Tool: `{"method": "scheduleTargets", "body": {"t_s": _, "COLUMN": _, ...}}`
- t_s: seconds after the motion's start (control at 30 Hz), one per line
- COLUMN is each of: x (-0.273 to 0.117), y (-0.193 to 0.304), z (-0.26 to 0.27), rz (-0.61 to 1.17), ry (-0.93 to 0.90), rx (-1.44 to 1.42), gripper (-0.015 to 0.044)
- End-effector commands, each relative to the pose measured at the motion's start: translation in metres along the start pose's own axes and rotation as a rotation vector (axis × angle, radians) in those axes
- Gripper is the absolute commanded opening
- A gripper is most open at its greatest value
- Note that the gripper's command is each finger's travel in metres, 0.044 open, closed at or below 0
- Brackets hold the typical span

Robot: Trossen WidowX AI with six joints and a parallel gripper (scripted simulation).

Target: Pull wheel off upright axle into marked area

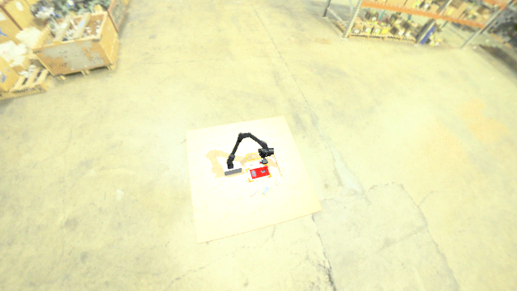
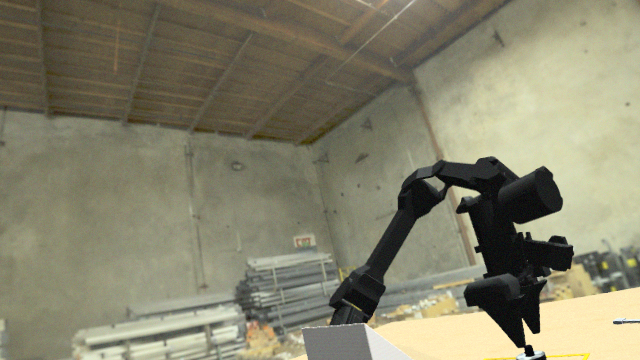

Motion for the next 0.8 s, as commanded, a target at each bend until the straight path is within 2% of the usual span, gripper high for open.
{"method": "scheduleTargets", "body": {"t_s": 0.0, "x": 0.0282, "y": 0.0044, "z": -0.0007, "rz": 0.018, "ry": -0.007, "rx": 0.013, "gripper": 0.0300}}
{"method": "scheduleTargets", "body": {"t_s": 0.17, "x": 0.0326, "y": 0.0045, "z": -0.0002, "rz": 0.018, "ry": -0.008, "rx": 0.013, "gripper": 0.0300}}
{"method": "scheduleTargets", "body": {"t_s": 0.3, "x": 0.0298, "y": 0.0036, "z": 0.0010, "rz": 0.021, "ry": -0.002, "rx": 0.004, "gripper": 0.0195}}
{"method": "scheduleTargets", "body": {"t_s": 0.57, "x": 0.0298, "y": 0.0036, "z": 0.0010, "rz": 0.021, "ry": -0.002, "rx": 0.004, "gripper": 0.0142}}
{"method": "scheduleTargets", "body": {"t_s": 0.73, "x": 0.0290, "y": 0.0035, "z": 0.0010, "rz": 0.021, "ry": -0.002, "rx": 0.004, "gripper": 0.0010}}
{"method": "scheduleTargets", "body": {"t_s": 0.77, "x": 0.0287, "y": 0.0035, "z": 0.0009, "rz": 0.021, "ry": -0.002, "rx": 0.004, "gripper": 0.0000}}
Point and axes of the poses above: the point midway between the two fingers, 35 mm back from their tips, its own x axis out along the fingers, its own z axis across the jaws, y = z × x, the point moved 7 cm from there along -x, back along the fingers, and after that the axes turned 10 degrees about x, right-handed, at the moved point
